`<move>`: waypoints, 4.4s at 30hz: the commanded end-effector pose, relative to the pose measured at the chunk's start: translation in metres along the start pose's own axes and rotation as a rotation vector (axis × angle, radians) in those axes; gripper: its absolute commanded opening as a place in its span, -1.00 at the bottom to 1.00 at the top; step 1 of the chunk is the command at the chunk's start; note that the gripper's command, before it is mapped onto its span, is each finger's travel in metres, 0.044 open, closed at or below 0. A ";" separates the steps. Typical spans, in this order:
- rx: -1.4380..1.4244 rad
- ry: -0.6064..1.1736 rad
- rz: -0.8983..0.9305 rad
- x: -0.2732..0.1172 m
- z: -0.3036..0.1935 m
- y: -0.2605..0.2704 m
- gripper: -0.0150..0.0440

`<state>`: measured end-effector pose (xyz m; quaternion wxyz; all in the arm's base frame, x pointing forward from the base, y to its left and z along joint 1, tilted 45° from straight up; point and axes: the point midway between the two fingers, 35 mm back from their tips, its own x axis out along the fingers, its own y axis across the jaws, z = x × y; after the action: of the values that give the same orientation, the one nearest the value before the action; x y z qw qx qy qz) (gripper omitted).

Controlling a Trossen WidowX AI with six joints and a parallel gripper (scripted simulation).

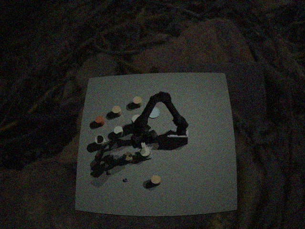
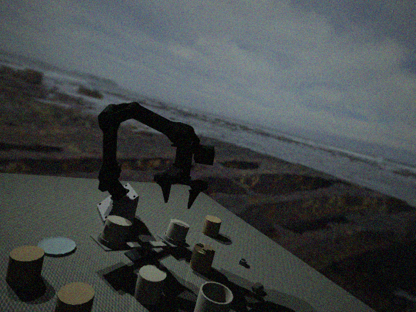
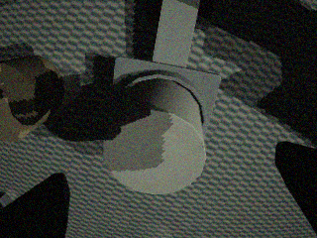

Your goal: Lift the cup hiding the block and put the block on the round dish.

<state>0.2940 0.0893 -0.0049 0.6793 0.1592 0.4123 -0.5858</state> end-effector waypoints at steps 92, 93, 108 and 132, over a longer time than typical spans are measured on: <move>0.277 0.018 -0.136 0.091 -0.022 0.011 -0.49; 0.277 0.018 -0.136 0.090 -0.022 0.011 -0.49; 0.277 0.020 -0.135 0.071 -0.022 0.016 -0.49; 0.277 0.022 -0.135 0.041 -0.021 0.021 -0.49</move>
<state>0.3026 0.0710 -0.0556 0.6046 0.2178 0.3412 -0.6860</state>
